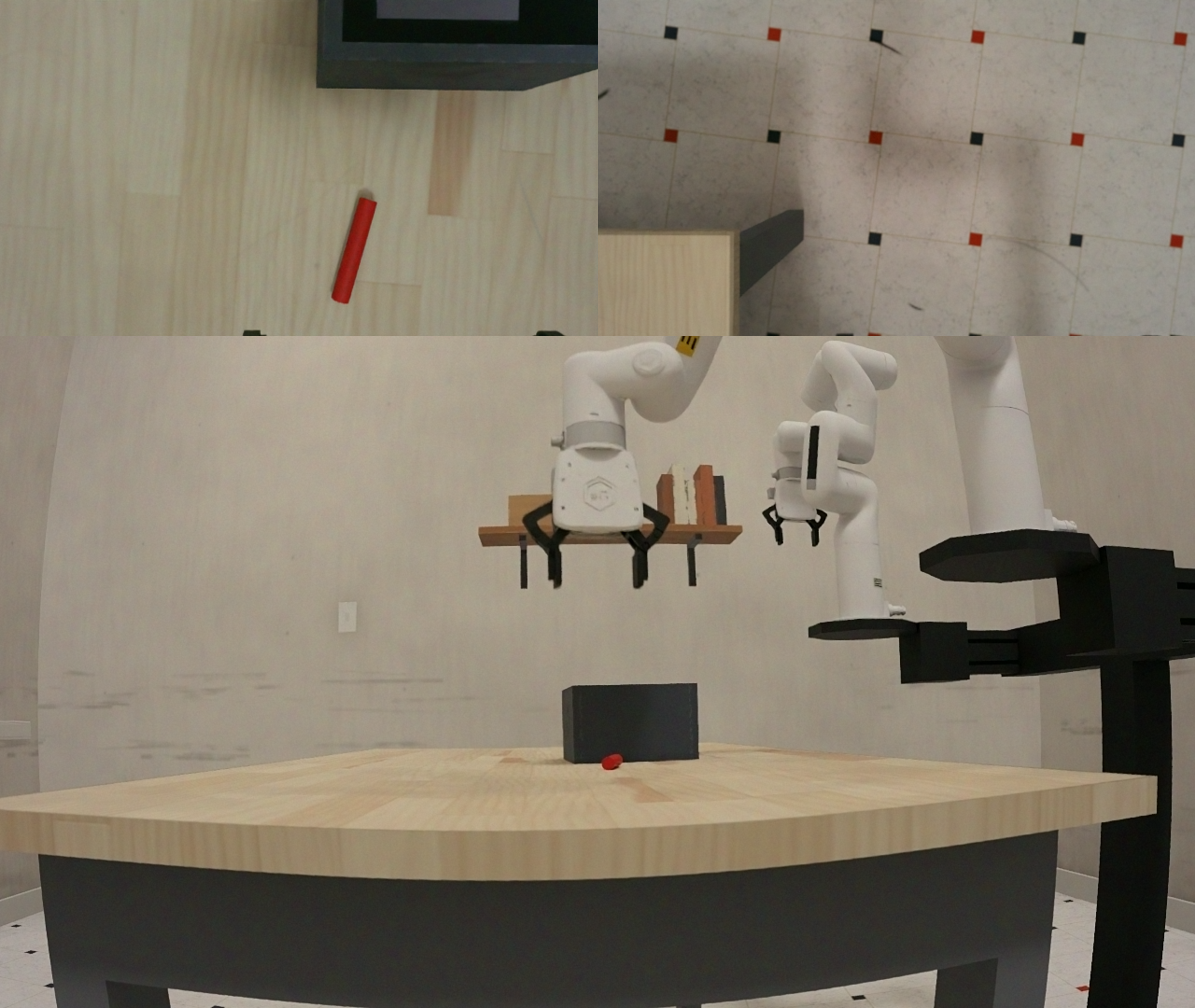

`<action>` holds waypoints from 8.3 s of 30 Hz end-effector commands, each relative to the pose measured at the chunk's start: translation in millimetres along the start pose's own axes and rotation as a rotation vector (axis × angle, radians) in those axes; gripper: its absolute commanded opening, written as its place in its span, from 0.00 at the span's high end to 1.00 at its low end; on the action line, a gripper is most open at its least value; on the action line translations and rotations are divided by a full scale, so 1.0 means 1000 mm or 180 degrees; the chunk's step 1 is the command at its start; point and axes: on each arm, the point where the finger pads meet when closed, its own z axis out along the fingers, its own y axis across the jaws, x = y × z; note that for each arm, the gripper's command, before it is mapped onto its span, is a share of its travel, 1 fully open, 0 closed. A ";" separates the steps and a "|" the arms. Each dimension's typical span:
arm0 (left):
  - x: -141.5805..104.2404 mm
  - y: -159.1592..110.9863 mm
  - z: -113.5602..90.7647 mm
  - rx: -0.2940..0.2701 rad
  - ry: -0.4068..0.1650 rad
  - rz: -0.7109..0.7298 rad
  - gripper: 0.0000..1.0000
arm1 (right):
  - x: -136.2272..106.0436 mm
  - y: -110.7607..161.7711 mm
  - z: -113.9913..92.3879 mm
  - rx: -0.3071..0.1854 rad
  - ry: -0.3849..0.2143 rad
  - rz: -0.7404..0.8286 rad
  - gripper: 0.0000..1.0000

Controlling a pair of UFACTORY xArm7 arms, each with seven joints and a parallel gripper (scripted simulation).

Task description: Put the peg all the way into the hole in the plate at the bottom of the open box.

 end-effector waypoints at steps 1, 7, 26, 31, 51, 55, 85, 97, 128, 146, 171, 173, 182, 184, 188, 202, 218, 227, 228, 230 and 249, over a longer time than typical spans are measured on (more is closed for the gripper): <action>0.015 0.004 0.038 0.0018 0.0076 0.0484 0.00 | 0.001 0.000 -0.002 0.0001 0.0013 0.0000 0.00; 0.023 0.016 0.068 0.0011 0.0093 0.0858 0.00 | 0.001 0.000 -0.002 0.0001 0.0013 0.0000 0.00; 0.023 0.016 0.069 0.0011 0.0093 0.0861 0.00 | 0.001 0.000 -0.002 0.0001 0.0013 0.0000 0.00; 0.023 0.016 0.069 0.0011 0.0093 0.0861 0.00 | 0.001 0.000 -0.002 0.0001 0.0013 0.0000 0.00; 0.023 0.016 0.069 0.0011 0.0093 0.0861 0.56 | 0.001 0.000 -0.002 0.0001 0.0013 0.0000 0.00; 0.023 0.016 0.069 0.0011 0.0093 0.0861 0.56 | 0.001 0.000 -0.002 0.0001 0.0013 0.0000 0.00; 0.023 0.016 0.071 0.0012 0.0092 0.0862 0.56 | 0.001 0.000 -0.002 0.0001 0.0013 0.0000 0.00; 0.024 0.016 0.087 0.0013 0.0091 0.0863 0.56 | 0.001 0.000 -0.002 0.0001 0.0013 0.0000 0.00; 0.025 0.015 0.141 0.0012 0.0090 0.0863 0.56 | 0.001 0.000 -0.002 0.0001 0.0013 0.0000 0.00; 0.025 0.015 0.145 0.0012 0.0090 0.0863 0.56 | 0.001 0.000 -0.002 0.0001 0.0013 0.0000 0.00; 0.025 0.016 0.146 0.0055 -0.0268 0.0861 0.56 | 0.001 0.000 -0.002 0.0001 0.0013 0.0000 0.00; 0.025 0.015 0.146 0.0073 -0.0395 0.0860 0.56 | 0.001 0.000 -0.002 0.0001 0.0013 0.0000 0.00; 0.025 0.015 0.146 0.0146 -0.0932 0.0853 0.56 | 0.001 0.000 -0.002 0.0001 0.0013 0.0000 0.00; 0.025 0.015 0.145 0.0156 -0.0985 0.0852 0.56 | 0.001 0.000 -0.002 0.0001 0.0013 0.0000 0.00; 0.025 0.015 0.145 0.0161 -0.1008 0.0851 0.56 | 0.001 0.000 -0.002 0.0001 0.0013 0.0000 0.00; 0.025 0.015 0.145 0.0161 -0.1012 0.0851 0.56 | 0.001 0.000 -0.002 0.0001 0.0013 0.0000 0.00; 0.026 0.015 0.166 0.0162 -0.1012 0.0851 0.56 | 0.001 0.000 -0.002 0.0001 0.0013 0.0000 0.00; 0.026 0.015 0.179 0.0162 -0.1012 0.0851 0.56 | 0.001 0.000 -0.002 0.0001 0.0013 0.0000 0.00; 0.026 0.015 0.180 0.0162 -0.1012 0.0851 0.56 | 0.001 0.000 -0.002 0.0001 0.0013 0.0000 0.00; 0.026 0.015 0.182 0.0162 -0.1012 0.0851 0.56 | 0.001 0.000 -0.002 0.0001 0.0013 0.0000 0.00; 0.026 0.015 0.182 0.0162 -0.1012 0.0851 1.00 | 0.001 0.000 -0.002 0.0001 0.0013 0.0000 0.00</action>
